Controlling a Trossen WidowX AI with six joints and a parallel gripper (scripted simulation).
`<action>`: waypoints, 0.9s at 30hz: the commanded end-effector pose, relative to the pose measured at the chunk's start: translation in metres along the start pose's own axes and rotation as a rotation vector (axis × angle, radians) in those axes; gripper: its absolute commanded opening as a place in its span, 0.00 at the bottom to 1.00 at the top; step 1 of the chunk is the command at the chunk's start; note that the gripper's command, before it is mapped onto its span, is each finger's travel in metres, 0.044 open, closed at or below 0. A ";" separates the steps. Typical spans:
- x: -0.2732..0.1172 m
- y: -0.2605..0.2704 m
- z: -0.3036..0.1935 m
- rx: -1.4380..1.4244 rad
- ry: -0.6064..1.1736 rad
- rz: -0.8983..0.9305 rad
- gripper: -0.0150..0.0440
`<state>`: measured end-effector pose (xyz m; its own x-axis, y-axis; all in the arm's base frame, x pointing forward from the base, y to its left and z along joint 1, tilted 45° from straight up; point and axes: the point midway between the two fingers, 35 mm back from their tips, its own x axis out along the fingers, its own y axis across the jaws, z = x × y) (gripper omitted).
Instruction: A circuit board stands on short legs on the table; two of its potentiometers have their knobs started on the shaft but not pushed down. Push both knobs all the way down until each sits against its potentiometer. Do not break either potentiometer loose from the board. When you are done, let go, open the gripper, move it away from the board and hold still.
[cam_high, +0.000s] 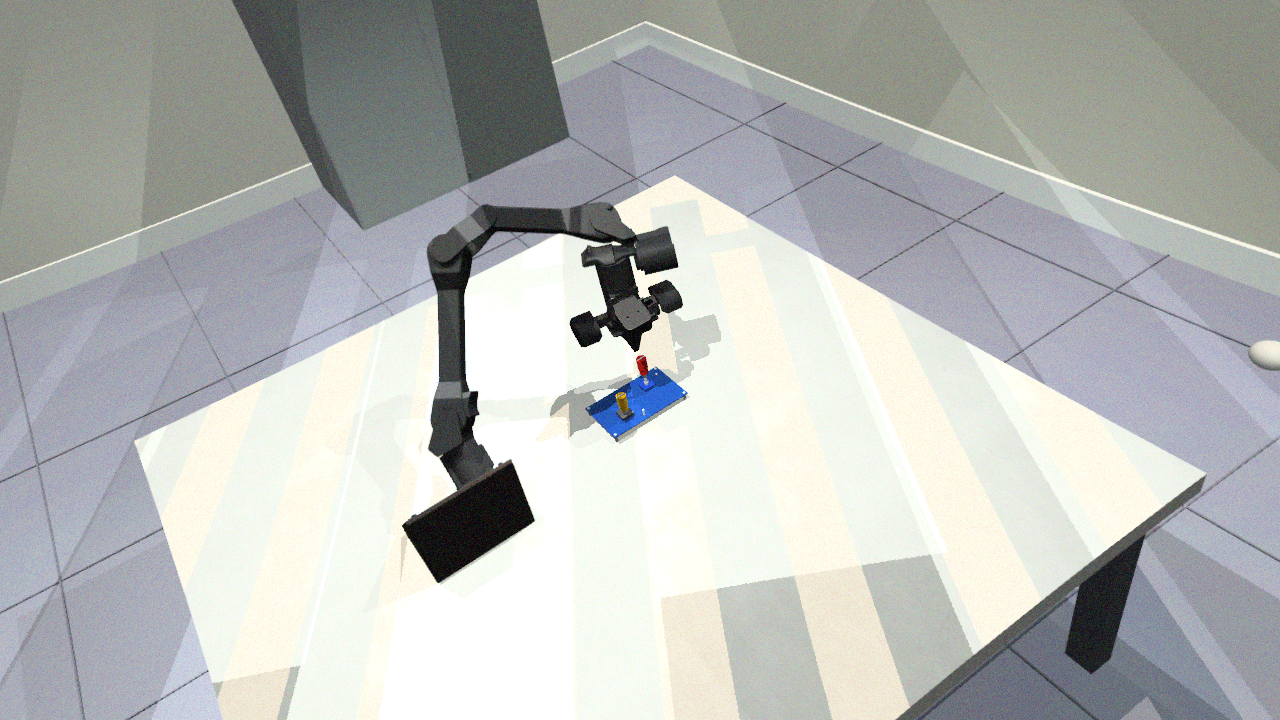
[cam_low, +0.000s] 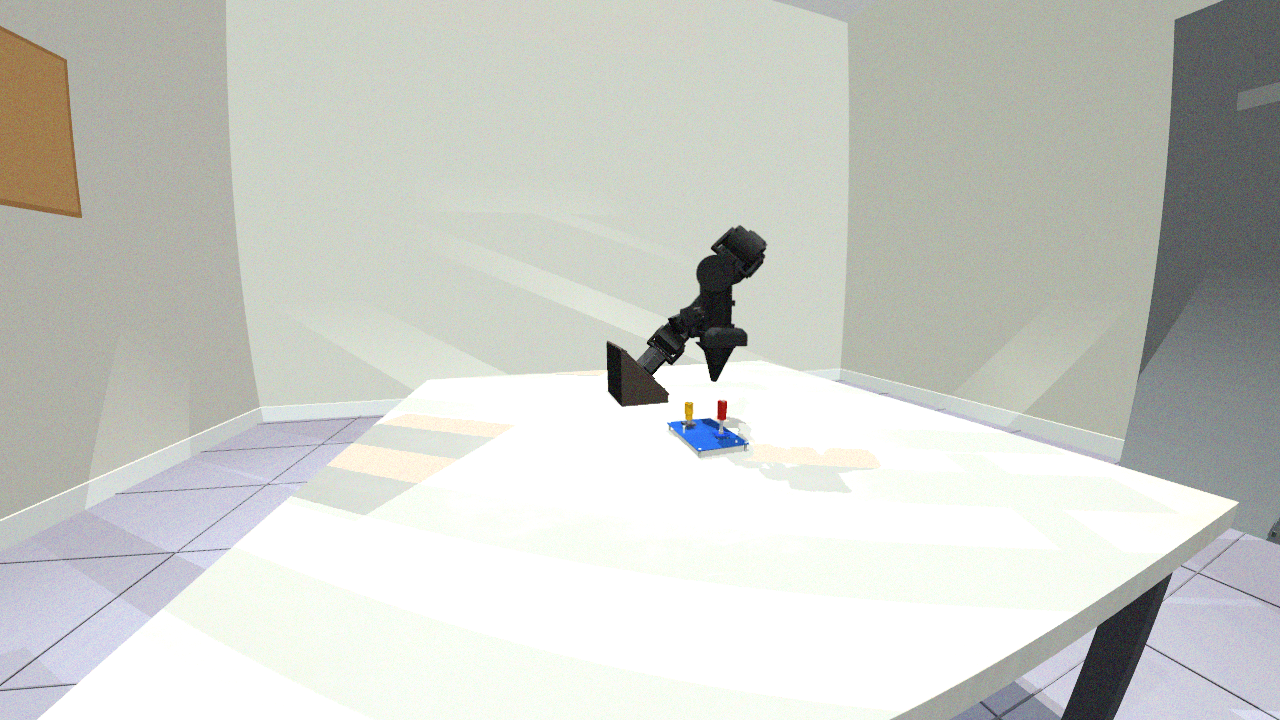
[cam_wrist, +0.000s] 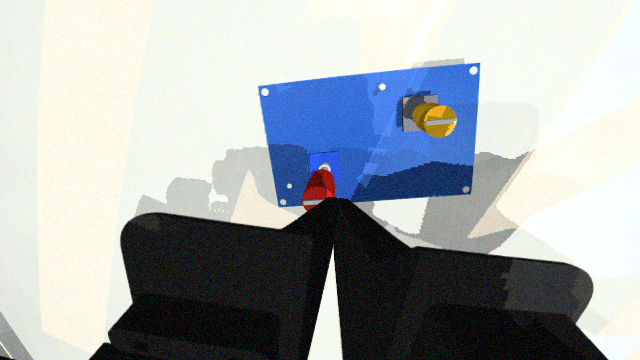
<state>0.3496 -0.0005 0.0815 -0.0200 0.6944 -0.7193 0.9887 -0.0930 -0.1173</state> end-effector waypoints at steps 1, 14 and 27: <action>-0.001 0.002 -0.003 0.146 0.006 -0.006 0.25; -0.007 0.007 -0.010 0.596 0.003 -0.020 0.25; -0.010 0.010 -0.014 0.891 -0.002 -0.030 0.25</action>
<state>0.3611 0.0008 0.0967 -0.0436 0.7001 -0.7127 0.5365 -0.5854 -0.6078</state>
